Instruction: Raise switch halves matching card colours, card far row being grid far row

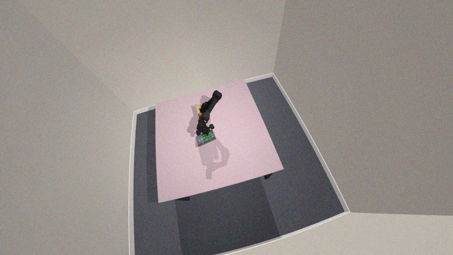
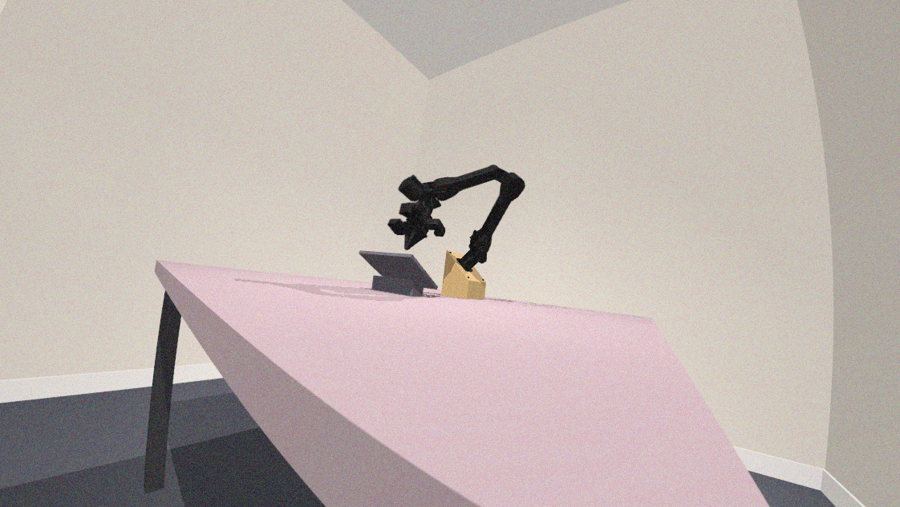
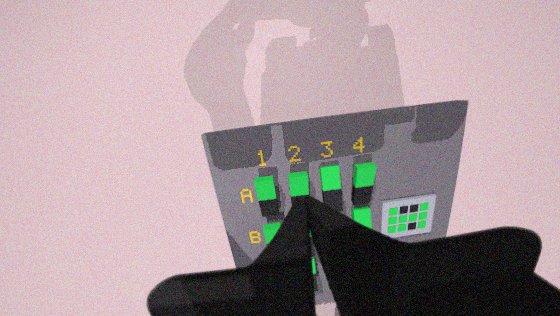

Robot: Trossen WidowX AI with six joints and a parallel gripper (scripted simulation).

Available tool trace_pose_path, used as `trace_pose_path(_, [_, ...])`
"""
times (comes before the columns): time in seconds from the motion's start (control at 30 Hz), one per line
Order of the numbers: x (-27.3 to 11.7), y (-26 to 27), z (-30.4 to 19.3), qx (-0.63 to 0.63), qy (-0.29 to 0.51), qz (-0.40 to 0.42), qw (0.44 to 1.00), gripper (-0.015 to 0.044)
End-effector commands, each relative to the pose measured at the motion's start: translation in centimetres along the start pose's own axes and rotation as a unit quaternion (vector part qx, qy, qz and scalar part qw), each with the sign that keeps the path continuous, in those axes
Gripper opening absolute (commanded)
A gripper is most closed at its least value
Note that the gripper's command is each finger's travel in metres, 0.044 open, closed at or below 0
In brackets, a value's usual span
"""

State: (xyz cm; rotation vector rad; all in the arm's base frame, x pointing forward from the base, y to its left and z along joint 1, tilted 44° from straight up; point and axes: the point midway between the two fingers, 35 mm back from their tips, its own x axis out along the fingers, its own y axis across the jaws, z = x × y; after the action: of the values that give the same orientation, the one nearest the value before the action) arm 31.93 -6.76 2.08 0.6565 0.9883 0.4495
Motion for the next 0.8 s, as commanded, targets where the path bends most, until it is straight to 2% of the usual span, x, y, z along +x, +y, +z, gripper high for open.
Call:
trace_pose_path(0.0, [0.5,0.0,-0.2,0.003,0.003,-0.001,1.0,0.0])
trace_pose_path(0.77, [2.8,0.0,-0.1,0.003,0.002,-0.001,1.0,0.0])
